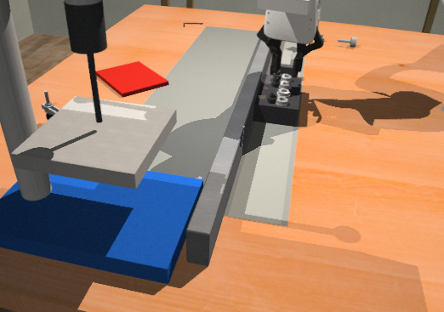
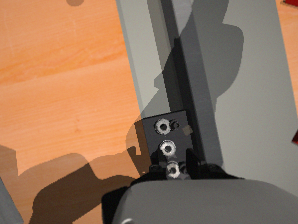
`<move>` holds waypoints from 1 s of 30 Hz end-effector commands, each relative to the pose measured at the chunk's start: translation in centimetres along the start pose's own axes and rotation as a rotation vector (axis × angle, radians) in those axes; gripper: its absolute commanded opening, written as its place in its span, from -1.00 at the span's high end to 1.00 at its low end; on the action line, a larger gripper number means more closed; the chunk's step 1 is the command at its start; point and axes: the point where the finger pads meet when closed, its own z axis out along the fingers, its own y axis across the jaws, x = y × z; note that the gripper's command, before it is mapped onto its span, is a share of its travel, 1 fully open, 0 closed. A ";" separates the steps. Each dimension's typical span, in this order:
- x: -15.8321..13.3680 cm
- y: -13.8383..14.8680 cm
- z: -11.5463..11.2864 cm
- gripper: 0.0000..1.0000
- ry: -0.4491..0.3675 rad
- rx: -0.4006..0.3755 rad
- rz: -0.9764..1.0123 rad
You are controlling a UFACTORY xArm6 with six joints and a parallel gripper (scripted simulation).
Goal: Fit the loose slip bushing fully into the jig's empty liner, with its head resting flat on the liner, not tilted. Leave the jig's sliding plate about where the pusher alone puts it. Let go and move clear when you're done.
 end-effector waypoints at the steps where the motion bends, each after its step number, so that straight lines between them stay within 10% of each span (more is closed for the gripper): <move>1: 0.0 0.1 -1.1 0.27 0.002 -0.002 0.001; 30: 0.0 0.1 -4.1 0.27 0.002 -0.002 0.001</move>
